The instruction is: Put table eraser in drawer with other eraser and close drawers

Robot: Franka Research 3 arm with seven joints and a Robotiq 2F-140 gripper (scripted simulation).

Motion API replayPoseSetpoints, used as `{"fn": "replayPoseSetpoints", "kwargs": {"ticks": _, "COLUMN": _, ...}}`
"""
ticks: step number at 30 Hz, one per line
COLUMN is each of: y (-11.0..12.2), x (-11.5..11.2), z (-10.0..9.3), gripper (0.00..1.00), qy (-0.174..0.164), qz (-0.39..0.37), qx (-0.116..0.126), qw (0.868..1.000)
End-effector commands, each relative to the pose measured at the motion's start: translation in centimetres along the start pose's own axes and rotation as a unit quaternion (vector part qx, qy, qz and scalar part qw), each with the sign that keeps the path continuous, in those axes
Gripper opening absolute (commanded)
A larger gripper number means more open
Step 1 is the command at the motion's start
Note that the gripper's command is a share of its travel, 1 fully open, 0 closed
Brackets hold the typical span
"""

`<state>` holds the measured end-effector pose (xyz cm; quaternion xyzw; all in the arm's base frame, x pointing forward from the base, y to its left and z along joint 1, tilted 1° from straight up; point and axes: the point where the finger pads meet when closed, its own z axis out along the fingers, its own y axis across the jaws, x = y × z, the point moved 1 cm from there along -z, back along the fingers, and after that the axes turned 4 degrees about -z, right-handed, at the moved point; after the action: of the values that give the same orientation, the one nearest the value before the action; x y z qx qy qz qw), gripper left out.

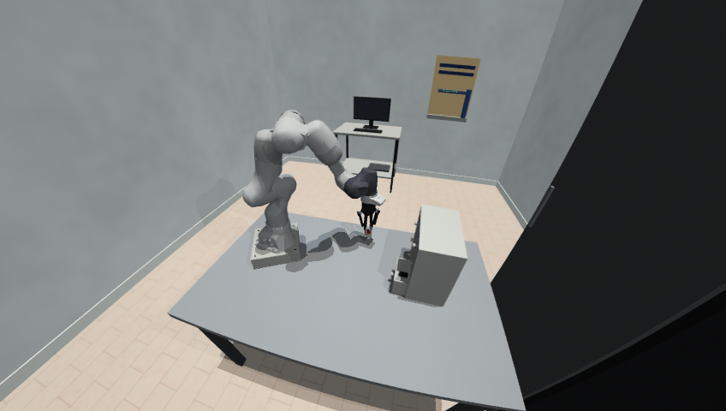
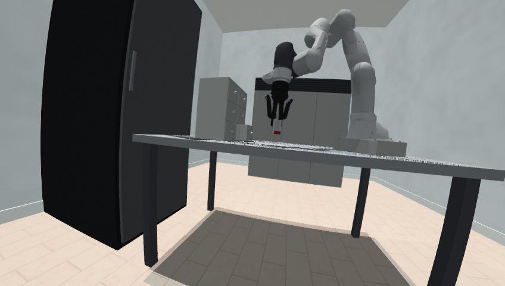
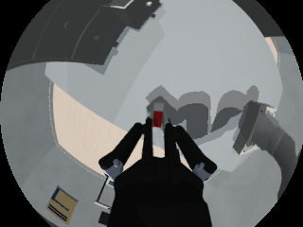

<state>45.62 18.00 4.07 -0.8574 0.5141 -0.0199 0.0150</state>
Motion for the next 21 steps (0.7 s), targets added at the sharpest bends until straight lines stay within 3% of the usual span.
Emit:
{"fn": "replayPoseSetpoints", "kwargs": {"ticks": 1, "y": 0.6, "x": 0.0, "z": -2.0, "gripper": 0.11, "qy": -0.010, "qz": -0.024, "qx": -0.011, "qw": 1.000}}
{"fn": "replayPoseSetpoints", "kwargs": {"ticks": 11, "y": 0.6, "x": 0.0, "z": -4.3, "gripper": 0.11, "qy": -0.010, "qz": -0.024, "qx": -0.011, "qw": 1.000}}
{"fn": "replayPoseSetpoints", "kwargs": {"ticks": 21, "y": 0.6, "x": 0.0, "z": -4.5, "gripper": 0.11, "qy": -0.010, "qz": -0.024, "qx": -0.011, "qw": 1.000}}
